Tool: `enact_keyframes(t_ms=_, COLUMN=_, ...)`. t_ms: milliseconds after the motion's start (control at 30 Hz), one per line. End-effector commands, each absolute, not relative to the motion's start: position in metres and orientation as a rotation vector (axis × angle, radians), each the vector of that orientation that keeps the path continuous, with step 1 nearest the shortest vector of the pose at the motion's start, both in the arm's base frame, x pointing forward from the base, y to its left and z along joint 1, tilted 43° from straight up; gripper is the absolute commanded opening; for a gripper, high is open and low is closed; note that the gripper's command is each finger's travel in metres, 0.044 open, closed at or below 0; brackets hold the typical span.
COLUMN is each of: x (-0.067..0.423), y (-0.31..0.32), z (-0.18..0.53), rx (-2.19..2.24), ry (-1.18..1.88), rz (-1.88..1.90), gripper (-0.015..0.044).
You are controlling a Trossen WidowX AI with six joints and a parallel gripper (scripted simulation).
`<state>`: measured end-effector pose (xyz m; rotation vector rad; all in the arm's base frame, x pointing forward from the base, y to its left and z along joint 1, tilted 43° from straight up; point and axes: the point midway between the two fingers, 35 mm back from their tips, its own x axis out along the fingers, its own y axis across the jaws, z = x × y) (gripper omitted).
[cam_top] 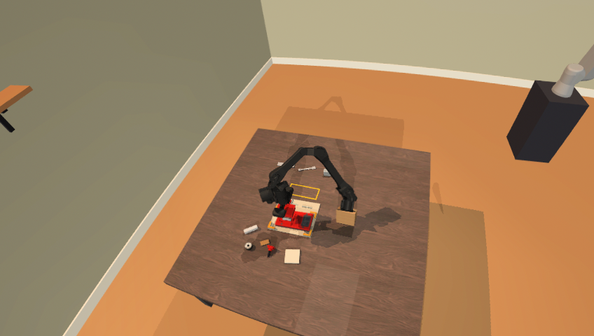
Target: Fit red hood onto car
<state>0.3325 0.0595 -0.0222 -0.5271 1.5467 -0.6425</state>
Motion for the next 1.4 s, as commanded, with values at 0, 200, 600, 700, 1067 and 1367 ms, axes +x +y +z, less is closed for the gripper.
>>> enact_keyframes(t_ms=0, x=0.334, y=0.059, z=-0.022, rx=-0.537, ry=1.545, rz=-0.632, gripper=0.0)
enact_keyframes(t_ms=200, x=0.333, y=0.045, z=-0.037, rx=-0.538, ry=1.545, rz=-0.632, gripper=0.0)
enact_keyframes(t_ms=600, x=0.331, y=0.025, z=-0.056, rx=-0.539, ry=1.544, rz=-0.633, gripper=0.0)
enact_keyframes(t_ms=700, x=0.331, y=0.025, z=-0.056, rx=-0.539, ry=1.544, rz=-0.633, gripper=0.0)
enact_keyframes(t_ms=1067, x=0.331, y=0.025, z=-0.056, rx=-0.539, ry=1.544, rz=-0.633, gripper=0.0)
enact_keyframes(t_ms=1367, x=0.331, y=0.025, z=-0.056, rx=-0.539, ry=1.545, rz=-0.633, gripper=0.0)
